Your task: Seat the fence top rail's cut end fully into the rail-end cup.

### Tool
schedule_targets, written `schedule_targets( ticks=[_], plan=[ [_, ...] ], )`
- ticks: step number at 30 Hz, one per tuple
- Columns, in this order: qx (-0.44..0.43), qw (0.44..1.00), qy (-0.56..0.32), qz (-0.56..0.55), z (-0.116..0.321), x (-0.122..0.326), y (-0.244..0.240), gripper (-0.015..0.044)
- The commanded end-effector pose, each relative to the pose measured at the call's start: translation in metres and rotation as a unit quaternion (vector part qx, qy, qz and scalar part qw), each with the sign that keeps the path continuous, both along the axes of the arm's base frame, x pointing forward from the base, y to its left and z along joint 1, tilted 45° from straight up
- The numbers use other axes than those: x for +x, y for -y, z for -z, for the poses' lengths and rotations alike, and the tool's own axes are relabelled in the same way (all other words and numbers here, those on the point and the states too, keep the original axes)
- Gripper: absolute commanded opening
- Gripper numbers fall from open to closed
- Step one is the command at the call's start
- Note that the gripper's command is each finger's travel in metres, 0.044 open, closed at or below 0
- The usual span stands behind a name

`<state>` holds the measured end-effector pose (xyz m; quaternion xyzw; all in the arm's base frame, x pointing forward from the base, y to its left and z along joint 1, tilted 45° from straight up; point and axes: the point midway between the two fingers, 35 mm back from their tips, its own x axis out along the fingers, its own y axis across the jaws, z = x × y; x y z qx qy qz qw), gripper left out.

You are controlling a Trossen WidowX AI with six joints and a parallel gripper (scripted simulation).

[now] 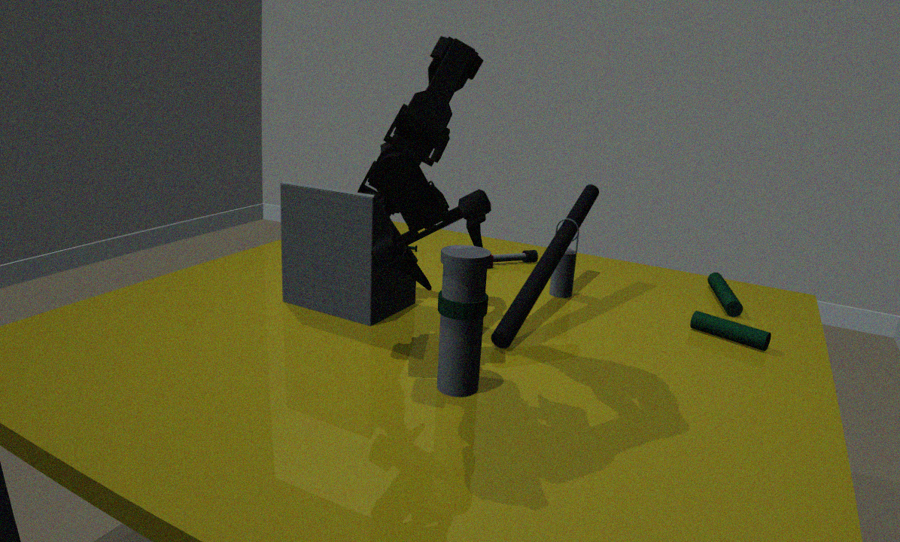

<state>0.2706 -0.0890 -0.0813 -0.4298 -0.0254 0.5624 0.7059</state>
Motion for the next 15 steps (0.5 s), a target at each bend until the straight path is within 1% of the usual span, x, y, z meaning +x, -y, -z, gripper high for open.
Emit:
schedule_targets(
  ticks=[1, 15],
  plan=[
    [-0.001, 1.000, 0.001, -0.002, 0.003, 0.003, -0.008, 0.0440],
    [-0.009, 1.000, 0.009, -0.007, 0.013, 0.011, -0.028, 0.0440]
  ],
)
